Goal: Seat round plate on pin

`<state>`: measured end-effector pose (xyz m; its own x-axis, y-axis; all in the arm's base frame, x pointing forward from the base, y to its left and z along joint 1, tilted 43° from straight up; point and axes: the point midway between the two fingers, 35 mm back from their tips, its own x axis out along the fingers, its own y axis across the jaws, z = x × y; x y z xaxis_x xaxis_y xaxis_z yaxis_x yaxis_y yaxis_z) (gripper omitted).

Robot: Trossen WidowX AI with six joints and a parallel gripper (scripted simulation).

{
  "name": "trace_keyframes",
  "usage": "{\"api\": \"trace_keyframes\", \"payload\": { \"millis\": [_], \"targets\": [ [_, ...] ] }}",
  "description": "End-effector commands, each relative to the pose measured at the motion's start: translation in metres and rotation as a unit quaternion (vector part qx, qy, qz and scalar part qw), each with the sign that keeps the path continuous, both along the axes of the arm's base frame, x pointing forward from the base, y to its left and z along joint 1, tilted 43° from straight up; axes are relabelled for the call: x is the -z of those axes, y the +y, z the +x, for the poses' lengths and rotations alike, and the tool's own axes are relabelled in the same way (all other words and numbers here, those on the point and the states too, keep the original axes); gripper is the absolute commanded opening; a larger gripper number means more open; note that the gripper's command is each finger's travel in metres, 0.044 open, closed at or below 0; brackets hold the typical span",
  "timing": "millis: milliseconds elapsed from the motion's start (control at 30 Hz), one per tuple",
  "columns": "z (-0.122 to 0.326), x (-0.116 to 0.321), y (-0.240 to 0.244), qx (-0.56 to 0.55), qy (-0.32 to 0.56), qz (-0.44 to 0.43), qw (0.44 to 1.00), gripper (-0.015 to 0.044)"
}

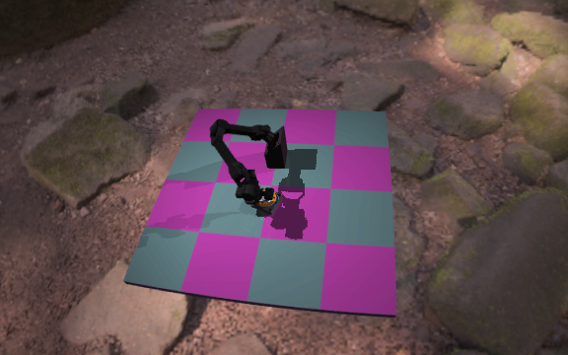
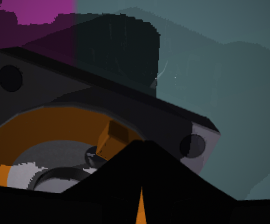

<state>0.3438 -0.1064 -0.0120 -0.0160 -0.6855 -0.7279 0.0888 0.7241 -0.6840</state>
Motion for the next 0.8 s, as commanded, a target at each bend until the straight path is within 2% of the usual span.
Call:
{"api": "trace_keyframes", "payload": {
  "millis": [0,767],
  "targets": [
    [0.003,0.006,0.003,0.002,0.004,0.0,1.0,0.0],
    [0.015,0.02,0.021,0.002,0.003,0.0,1.0,0.0]
  ]
}}
